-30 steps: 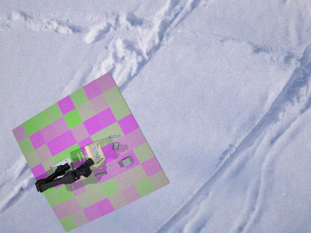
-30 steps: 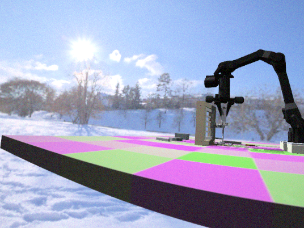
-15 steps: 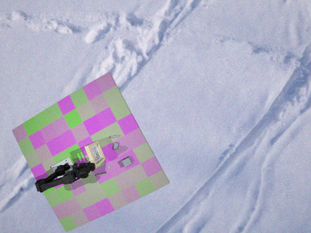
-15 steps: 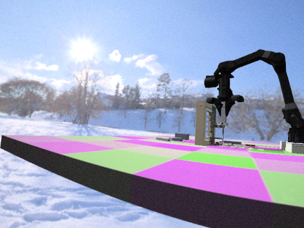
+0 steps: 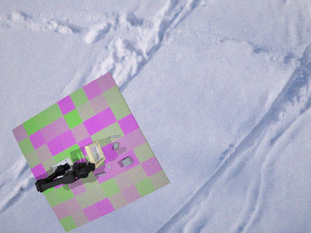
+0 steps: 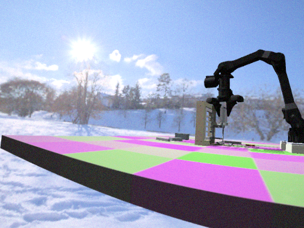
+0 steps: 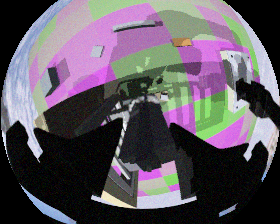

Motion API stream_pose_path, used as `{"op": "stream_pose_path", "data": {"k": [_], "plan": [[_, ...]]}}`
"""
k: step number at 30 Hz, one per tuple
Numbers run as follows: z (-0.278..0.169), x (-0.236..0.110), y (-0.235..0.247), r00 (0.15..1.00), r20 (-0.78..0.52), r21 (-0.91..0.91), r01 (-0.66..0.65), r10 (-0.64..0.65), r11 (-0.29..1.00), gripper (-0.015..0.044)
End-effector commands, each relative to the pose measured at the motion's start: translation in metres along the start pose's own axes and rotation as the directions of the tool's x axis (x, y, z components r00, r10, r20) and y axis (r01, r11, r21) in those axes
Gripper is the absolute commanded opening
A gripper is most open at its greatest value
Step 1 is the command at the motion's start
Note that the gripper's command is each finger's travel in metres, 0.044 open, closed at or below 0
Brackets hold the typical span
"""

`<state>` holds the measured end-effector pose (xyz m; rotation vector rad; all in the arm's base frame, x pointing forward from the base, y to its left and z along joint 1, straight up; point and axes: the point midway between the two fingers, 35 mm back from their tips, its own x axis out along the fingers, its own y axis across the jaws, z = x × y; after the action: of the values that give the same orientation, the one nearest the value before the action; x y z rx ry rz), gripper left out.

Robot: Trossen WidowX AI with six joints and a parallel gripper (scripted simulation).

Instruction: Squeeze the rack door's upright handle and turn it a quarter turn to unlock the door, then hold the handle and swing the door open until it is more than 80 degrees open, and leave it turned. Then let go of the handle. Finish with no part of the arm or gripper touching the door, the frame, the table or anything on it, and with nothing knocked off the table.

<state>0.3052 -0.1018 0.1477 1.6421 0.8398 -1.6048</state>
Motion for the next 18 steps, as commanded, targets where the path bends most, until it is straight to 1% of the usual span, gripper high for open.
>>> {"op": "stream_pose_path", "data": {"k": [1, 5, 9, 13, 18], "plan": [[-0.0005, 0.0008, -0.0004, 1.0, -0.003, -0.004, 0.003, -0.003, 1.0, 0.0292], [-0.0005, 0.0008, -0.0004, 1.0, -0.003, -0.168, 0.002, -0.003, 0.986, 0.0292], [-0.0006, 0.0008, -0.0004, 1.0, -0.003, -0.359, 0.002, -0.003, 0.933, 0.0292], [-0.0005, 0.0008, -0.0004, 1.0, -0.003, -0.535, 0.001, -0.002, 0.845, 0.0292], [-0.0005, 0.0007, -0.0003, 1.0, -0.003, -0.726, -0.001, -0.002, 0.688, 0.0292]]}}
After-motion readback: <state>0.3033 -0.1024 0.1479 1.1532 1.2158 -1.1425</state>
